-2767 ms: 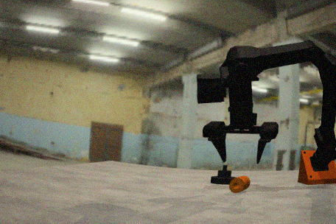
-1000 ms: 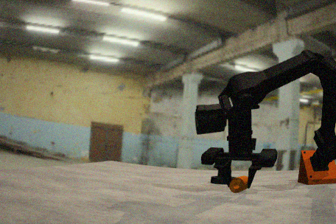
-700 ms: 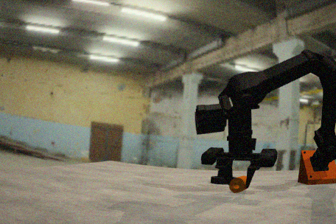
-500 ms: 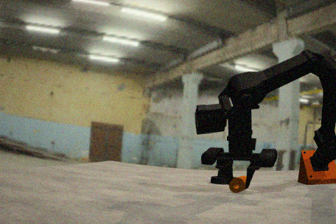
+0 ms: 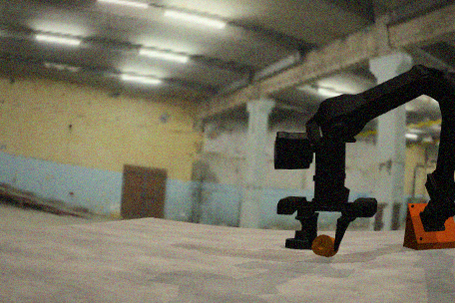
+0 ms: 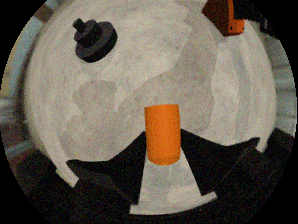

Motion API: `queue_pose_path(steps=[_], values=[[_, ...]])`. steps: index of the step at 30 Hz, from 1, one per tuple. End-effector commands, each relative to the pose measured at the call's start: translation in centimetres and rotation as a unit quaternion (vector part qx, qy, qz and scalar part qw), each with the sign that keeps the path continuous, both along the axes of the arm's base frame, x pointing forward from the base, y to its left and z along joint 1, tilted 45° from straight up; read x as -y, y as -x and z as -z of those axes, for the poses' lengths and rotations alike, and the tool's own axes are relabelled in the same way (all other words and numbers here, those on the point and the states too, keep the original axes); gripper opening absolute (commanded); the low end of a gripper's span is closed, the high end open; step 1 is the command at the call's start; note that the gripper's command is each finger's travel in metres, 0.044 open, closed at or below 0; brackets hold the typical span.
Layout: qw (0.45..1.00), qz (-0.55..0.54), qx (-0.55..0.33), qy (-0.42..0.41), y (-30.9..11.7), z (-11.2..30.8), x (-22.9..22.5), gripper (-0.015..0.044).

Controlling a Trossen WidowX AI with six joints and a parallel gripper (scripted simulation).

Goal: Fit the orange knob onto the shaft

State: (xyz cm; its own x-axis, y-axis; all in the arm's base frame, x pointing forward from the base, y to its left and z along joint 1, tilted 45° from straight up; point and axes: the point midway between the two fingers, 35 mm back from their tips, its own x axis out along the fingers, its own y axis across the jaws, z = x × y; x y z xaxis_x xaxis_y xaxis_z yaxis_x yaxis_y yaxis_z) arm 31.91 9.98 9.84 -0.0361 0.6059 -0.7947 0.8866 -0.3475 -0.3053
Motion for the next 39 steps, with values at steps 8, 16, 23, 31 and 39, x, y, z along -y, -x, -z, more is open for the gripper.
queue_pose_path(steps=[8,16,23,31,39], values=[[0.996,0.027,0.033,-0.08,0.5,0.2,1.0,0.0179],[0.989,0.046,0.054,-0.134,0.8,0.6,1.7,0.0179],[0.979,0.062,0.072,-0.18,1.1,0.9,2.2,0.0179],[0.965,0.08,0.092,-0.231,1.5,1.3,2.7,0.0179],[0.949,0.097,0.111,-0.279,1.8,1.8,3.2,0.0179]])
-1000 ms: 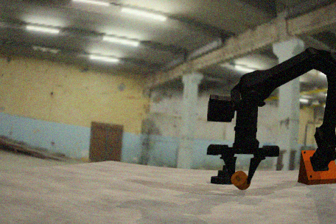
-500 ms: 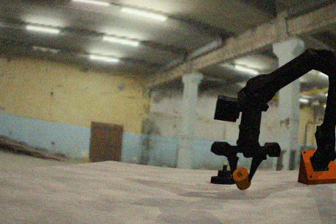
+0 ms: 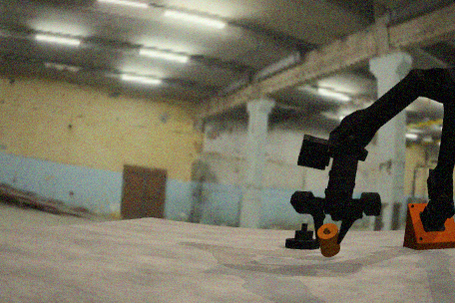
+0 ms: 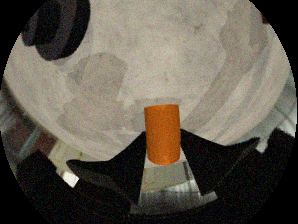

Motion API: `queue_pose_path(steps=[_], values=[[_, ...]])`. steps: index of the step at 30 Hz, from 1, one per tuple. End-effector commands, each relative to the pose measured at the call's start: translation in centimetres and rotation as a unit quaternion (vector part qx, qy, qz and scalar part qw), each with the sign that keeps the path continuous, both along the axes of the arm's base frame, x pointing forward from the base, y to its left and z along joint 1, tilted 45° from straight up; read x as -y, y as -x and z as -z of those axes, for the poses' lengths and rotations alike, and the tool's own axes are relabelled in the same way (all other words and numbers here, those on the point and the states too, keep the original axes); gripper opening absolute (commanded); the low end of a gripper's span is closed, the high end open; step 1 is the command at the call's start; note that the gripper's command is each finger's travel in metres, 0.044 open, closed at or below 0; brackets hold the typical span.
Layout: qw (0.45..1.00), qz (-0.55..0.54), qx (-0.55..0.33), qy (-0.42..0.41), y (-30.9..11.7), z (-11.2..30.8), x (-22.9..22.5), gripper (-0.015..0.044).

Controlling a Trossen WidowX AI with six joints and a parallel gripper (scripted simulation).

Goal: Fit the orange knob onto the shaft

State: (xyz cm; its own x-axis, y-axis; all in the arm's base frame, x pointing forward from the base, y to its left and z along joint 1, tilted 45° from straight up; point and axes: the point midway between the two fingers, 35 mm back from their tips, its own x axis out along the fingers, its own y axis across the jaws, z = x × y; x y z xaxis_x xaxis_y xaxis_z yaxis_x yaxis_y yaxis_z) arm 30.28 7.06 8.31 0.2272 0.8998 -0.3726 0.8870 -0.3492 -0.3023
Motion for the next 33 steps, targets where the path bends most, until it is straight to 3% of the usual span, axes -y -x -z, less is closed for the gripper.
queue_pose_path(steps=[1,17,33], values=[[0.999,0.011,0.012,-0.032,0.2,0.3,0.3,0.0179],[0.99,0.045,0.049,-0.128,0.8,1.4,1.0,0.0179],[0.983,0.061,0.053,-0.163,0.5,2.4,1.4,0.0179]])
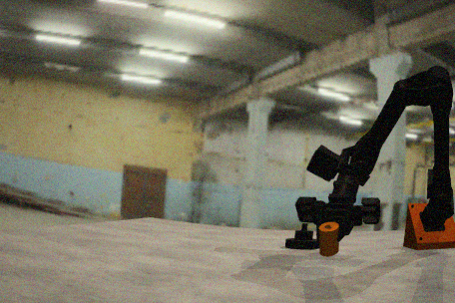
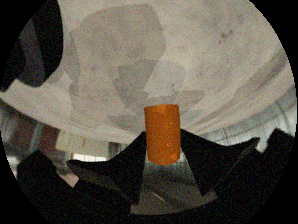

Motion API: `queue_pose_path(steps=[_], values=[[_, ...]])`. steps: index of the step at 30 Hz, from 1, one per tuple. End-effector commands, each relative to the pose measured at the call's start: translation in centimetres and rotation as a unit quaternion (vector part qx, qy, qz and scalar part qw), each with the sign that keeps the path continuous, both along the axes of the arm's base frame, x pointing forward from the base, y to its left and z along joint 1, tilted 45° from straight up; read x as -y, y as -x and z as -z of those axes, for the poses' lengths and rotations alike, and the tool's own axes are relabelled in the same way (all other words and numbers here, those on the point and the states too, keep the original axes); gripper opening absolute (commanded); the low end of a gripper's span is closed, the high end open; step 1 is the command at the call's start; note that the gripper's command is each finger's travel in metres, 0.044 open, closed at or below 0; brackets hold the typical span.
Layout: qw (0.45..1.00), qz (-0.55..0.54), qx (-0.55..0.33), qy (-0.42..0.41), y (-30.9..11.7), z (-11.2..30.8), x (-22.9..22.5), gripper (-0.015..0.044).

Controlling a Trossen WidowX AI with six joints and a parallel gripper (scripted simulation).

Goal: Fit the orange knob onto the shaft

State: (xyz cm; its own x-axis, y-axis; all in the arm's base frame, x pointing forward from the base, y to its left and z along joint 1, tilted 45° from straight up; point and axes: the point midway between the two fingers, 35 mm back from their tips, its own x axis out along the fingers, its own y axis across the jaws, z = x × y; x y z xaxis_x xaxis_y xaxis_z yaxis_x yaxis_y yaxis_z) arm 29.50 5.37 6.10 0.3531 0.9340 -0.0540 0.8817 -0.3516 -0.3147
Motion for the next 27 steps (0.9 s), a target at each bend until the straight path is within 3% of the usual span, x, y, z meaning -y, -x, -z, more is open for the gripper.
queue_pose_path(steps=[1,6,7,9,27], values=[[1.0,0.006,-0.021,-0.018,0.0,0.4,-0.3,0.0179],[0.989,0.009,-0.135,-0.064,1.2,1.8,-0.6,0.0179],[0.998,0.006,-0.058,-0.037,0.5,0.5,0.3,0.0205],[0.998,0.006,-0.058,-0.037,0.5,0.5,0.3,0.0258],[0.998,0.006,-0.058,-0.037,0.5,0.5,0.3,0.026]])
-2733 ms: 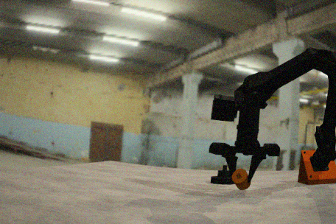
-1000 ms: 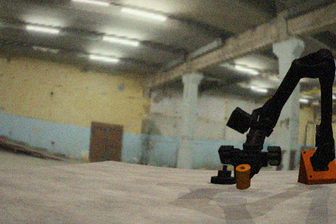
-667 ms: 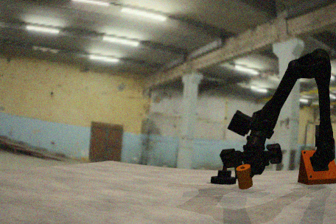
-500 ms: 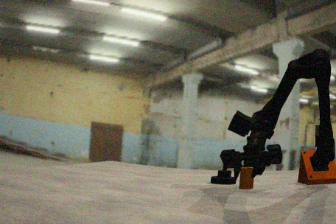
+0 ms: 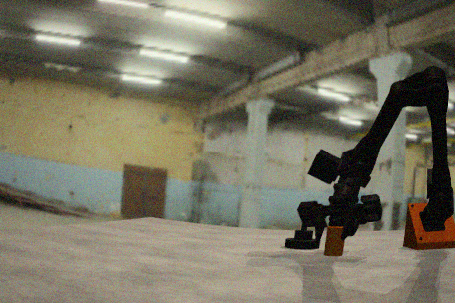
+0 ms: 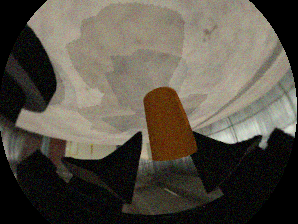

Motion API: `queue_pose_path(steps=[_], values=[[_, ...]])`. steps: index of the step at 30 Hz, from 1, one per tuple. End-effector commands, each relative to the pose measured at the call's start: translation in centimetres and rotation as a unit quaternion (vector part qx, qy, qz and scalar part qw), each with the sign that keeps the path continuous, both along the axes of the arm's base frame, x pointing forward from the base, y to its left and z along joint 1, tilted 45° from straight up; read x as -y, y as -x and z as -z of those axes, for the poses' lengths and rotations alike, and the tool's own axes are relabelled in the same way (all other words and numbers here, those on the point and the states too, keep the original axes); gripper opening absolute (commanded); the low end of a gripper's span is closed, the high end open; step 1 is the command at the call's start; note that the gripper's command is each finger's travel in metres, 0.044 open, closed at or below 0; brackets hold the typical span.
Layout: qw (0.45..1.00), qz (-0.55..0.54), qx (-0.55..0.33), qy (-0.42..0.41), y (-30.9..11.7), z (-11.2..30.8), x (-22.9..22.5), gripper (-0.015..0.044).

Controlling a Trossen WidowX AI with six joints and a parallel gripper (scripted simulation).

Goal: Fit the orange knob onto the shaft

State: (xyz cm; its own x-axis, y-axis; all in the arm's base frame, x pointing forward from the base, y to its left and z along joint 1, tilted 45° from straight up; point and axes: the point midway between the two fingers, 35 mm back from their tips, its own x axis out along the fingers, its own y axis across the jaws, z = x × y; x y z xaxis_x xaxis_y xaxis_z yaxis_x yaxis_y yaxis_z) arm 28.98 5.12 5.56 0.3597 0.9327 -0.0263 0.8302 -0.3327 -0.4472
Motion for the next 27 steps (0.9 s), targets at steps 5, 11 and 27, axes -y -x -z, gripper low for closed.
queue_pose_path(steps=[5,11,27], values=[[1.0,0.0,0.003,0.001,0.0,0.0,0.0,0.026],[1.0,0.0,0.003,0.001,0.0,0.0,0.0,0.0391],[0.999,0.027,-0.003,0.031,-0.3,0.1,2.1,0.044]])
